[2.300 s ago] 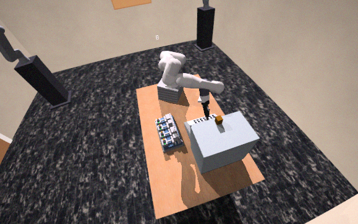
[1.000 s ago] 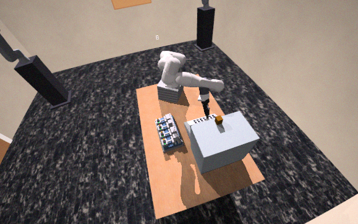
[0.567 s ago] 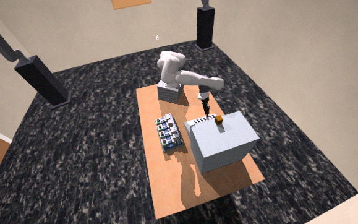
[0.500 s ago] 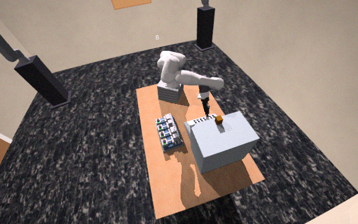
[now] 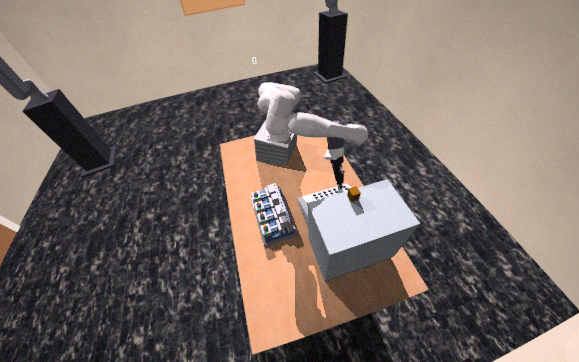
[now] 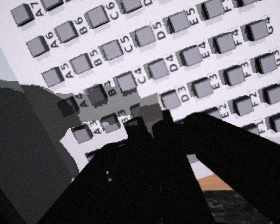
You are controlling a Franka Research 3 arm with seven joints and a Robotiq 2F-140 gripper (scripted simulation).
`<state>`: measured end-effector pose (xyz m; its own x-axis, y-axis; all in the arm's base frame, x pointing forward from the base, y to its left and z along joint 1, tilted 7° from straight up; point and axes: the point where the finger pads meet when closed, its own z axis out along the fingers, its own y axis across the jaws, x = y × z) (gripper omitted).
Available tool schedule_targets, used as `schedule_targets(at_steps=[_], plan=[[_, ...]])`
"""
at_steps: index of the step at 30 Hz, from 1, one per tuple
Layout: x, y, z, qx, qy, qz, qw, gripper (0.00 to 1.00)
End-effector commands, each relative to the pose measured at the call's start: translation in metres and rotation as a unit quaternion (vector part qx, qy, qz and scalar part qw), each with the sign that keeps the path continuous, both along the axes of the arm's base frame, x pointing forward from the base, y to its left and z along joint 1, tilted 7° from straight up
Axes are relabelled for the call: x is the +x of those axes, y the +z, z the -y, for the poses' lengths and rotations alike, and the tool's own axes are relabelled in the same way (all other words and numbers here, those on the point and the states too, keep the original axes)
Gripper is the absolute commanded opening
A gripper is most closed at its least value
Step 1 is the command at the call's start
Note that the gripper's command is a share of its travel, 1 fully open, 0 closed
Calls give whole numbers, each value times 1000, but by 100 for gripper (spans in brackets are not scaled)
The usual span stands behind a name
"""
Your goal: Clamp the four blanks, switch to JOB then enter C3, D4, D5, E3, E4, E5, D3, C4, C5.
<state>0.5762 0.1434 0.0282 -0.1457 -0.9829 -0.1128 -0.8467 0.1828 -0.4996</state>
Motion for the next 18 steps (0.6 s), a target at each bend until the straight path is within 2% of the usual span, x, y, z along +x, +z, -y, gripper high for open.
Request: schedule_targets(at_steps=[1, 5, 18], plan=[[12, 10, -25, -5, 6, -3, 1000, 0], [20, 15, -37, -5, 6, -3, 1000, 0], [24, 9, -38, -5, 6, -3, 1000, 0]])
